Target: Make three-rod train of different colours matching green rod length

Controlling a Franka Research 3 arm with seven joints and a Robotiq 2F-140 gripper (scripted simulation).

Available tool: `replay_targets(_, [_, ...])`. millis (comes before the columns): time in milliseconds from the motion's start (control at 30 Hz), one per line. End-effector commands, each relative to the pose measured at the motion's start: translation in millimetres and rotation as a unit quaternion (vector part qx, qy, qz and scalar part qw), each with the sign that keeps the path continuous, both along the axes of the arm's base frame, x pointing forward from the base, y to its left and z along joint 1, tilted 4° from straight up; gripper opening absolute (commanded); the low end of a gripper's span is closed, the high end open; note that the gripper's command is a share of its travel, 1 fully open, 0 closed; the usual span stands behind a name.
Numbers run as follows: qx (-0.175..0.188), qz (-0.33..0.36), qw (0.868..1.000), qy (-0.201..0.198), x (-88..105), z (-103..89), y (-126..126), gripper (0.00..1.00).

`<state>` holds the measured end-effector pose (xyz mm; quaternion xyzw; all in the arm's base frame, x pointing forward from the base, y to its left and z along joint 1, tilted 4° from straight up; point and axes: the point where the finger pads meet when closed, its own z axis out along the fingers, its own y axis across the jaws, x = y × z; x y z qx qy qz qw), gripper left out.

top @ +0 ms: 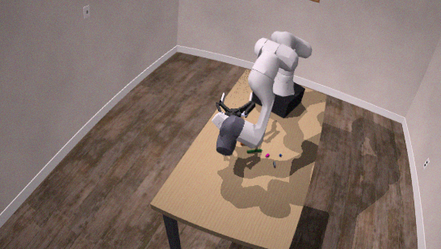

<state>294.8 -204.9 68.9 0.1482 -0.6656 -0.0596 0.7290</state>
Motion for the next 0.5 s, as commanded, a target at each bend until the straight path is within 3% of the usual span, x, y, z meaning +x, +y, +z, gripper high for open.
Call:
replay_targets(0, [0.006, 0.002, 1.0, -0.022, 5.8, -2.7, 8.8, 1.0])
replay_targets(133, [0.031, 0.011, 0.994, -0.106, 26.8, -12.1, 45.3, 1.0])
replay_targets(333, [0.06, 0.021, 0.978, -0.198, 48.7, -23.0, 84.6, 1.0])
replay_targets(400, [0.06, 0.021, 0.978, -0.198, 48.7, -23.0, 84.6, 1.0])
replay_targets(433, [0.071, 0.025, 0.969, -0.237, 57.9, -27.4, 101.3, 1.0])
replay_targets(467, [0.075, 0.026, 0.965, -0.248, 60.8, -28.7, 106.5, 1.0])
